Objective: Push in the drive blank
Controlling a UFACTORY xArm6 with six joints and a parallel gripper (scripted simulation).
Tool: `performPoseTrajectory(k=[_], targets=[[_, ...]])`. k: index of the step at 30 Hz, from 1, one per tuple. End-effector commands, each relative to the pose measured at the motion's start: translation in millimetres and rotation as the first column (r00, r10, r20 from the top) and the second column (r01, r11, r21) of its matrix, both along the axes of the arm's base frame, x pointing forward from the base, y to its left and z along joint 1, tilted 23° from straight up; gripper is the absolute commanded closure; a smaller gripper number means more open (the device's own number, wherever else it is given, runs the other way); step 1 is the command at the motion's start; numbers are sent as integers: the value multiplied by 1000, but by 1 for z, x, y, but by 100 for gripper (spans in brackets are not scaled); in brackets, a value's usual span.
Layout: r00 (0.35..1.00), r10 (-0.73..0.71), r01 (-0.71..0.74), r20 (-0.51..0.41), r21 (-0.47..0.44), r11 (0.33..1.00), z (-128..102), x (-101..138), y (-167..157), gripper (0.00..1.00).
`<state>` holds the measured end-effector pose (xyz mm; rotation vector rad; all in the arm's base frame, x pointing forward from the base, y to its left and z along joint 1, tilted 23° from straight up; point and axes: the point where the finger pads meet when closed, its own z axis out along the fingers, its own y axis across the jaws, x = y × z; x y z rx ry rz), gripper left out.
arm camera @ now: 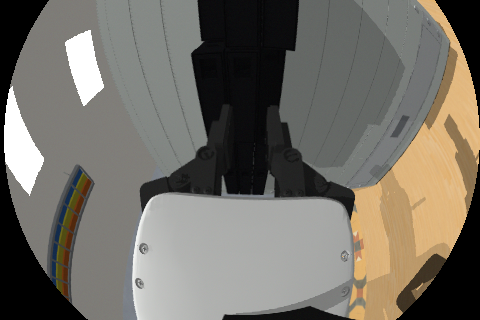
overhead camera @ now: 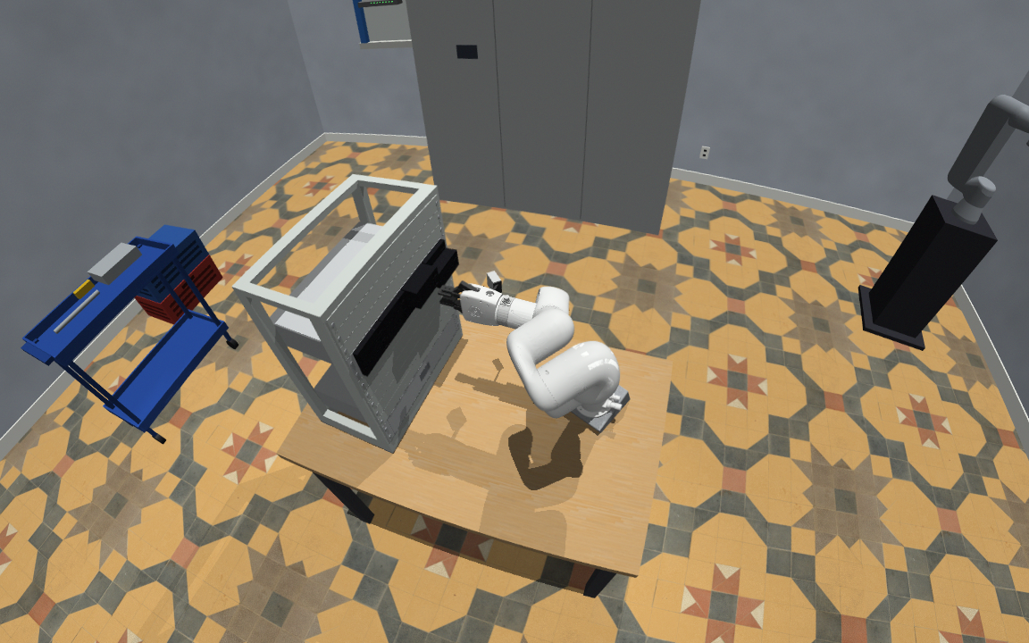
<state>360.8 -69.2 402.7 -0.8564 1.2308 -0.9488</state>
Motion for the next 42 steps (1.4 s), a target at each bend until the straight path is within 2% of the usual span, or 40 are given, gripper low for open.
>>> performPoseTrajectory(k=[1, 27, 33, 42], targets=[[1000, 0, 0, 2, -1, 1000, 1, 0, 0, 100], [1000, 0, 0, 2, -1, 1000, 2, -1, 0, 100], [1000, 0, 0, 2, -1, 1000, 20, -20, -5, 100], [1000, 0, 0, 2, -1, 1000, 35, -35, -9, 100]])
